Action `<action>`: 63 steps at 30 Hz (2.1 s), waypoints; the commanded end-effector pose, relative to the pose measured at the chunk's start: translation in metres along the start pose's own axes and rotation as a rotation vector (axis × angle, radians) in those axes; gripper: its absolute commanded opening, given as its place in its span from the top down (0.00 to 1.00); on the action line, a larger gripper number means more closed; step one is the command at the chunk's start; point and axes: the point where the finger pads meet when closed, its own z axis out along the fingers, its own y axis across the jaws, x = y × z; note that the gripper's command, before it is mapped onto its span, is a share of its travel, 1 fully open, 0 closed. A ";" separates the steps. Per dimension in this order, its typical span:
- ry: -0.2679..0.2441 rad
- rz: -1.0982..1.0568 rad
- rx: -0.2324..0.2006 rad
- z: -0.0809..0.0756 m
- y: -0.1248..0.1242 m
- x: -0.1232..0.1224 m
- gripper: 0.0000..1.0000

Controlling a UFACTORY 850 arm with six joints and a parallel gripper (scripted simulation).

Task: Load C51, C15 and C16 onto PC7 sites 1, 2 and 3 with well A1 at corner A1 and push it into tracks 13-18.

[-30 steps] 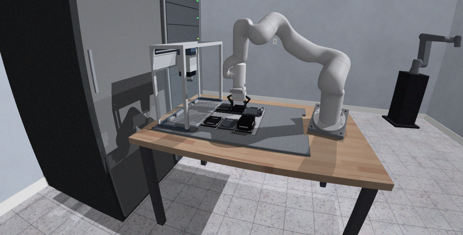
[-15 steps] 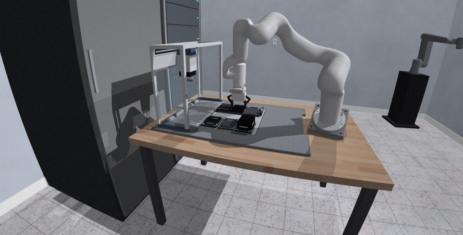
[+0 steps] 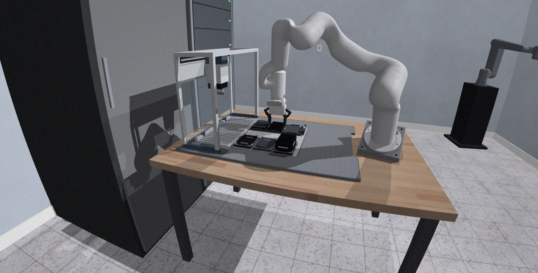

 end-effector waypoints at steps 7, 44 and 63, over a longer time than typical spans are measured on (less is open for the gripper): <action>-0.001 0.000 -0.001 -0.019 0.001 0.000 0.00; -0.001 0.000 -0.001 -0.074 0.001 0.000 0.00; -0.001 0.000 -0.001 -0.097 0.001 0.000 0.00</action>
